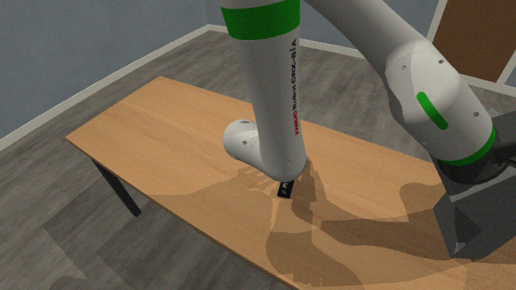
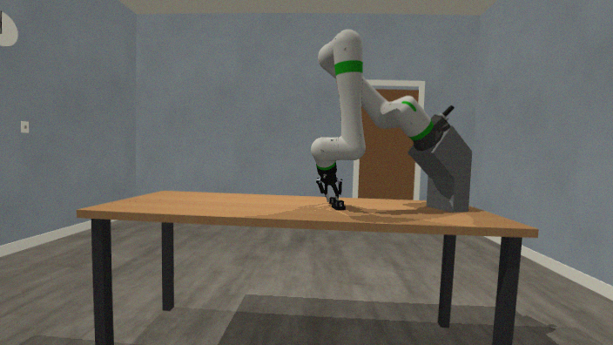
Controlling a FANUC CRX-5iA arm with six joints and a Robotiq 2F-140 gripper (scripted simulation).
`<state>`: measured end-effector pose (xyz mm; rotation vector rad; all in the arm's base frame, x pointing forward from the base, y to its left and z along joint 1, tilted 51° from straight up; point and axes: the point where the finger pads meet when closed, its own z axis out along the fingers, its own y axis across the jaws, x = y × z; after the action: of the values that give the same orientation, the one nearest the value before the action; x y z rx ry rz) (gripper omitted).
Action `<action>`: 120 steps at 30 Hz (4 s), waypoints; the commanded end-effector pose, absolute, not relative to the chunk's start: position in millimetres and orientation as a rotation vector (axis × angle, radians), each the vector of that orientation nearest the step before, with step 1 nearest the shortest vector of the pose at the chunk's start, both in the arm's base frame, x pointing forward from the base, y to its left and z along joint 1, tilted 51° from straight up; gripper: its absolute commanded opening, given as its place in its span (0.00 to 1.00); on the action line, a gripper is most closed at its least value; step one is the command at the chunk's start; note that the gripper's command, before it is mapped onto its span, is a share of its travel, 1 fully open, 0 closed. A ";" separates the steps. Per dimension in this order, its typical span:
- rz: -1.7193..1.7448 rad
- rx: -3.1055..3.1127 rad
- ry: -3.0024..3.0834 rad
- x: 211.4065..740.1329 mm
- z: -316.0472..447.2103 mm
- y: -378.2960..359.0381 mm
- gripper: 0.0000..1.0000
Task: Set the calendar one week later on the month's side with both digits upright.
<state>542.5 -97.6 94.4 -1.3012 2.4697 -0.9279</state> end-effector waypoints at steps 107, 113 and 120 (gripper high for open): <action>-0.862 -1.317 2.438 489.6 134.8 -116.4 0.17; -0.749 -1.332 2.340 488.7 134.0 -117.4 0.17; -0.706 -1.328 2.269 487.5 138.7 -121.4 0.17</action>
<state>488.2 -120.1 138.8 -1.3248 2.2705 -0.7157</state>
